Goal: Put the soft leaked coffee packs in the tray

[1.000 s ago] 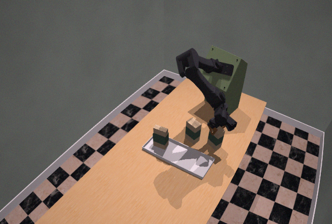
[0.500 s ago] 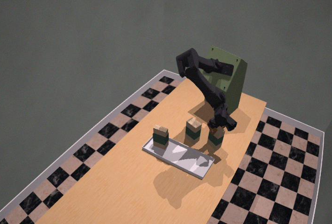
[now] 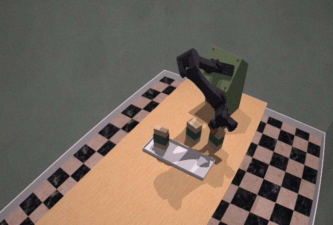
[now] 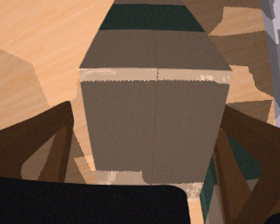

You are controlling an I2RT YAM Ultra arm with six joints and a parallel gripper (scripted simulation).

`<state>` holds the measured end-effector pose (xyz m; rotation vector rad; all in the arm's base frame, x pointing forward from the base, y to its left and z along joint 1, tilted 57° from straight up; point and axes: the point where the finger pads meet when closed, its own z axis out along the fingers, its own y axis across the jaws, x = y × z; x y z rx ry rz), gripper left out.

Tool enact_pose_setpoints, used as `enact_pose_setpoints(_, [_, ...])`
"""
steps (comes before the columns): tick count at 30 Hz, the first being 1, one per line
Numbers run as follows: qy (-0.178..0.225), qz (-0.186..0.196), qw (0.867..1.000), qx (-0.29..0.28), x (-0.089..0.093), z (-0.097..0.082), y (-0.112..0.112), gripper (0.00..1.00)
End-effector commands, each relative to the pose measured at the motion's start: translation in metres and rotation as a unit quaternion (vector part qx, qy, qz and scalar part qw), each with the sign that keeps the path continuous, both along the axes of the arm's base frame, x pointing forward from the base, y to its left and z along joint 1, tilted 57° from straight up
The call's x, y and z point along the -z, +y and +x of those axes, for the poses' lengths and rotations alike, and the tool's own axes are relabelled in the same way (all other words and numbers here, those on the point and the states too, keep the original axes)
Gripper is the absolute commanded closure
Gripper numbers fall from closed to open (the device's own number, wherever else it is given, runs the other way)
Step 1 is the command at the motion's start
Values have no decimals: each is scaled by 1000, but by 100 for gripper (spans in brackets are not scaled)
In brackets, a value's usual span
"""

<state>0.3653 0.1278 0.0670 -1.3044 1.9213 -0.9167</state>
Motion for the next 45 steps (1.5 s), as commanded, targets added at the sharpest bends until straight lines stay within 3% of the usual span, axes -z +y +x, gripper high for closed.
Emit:
enact_pose_setpoints(1, [-19, 17, 1000, -11, -15, 10, 13, 21])
enact_pose_setpoints(3, [-19, 17, 1000, -11, -15, 10, 13, 21])
enact_pose_setpoints(4, [-19, 17, 1000, -11, -15, 10, 13, 74])
enact_pose_setpoints(45, [-18, 17, 1000, -12, -14, 10, 14, 74])
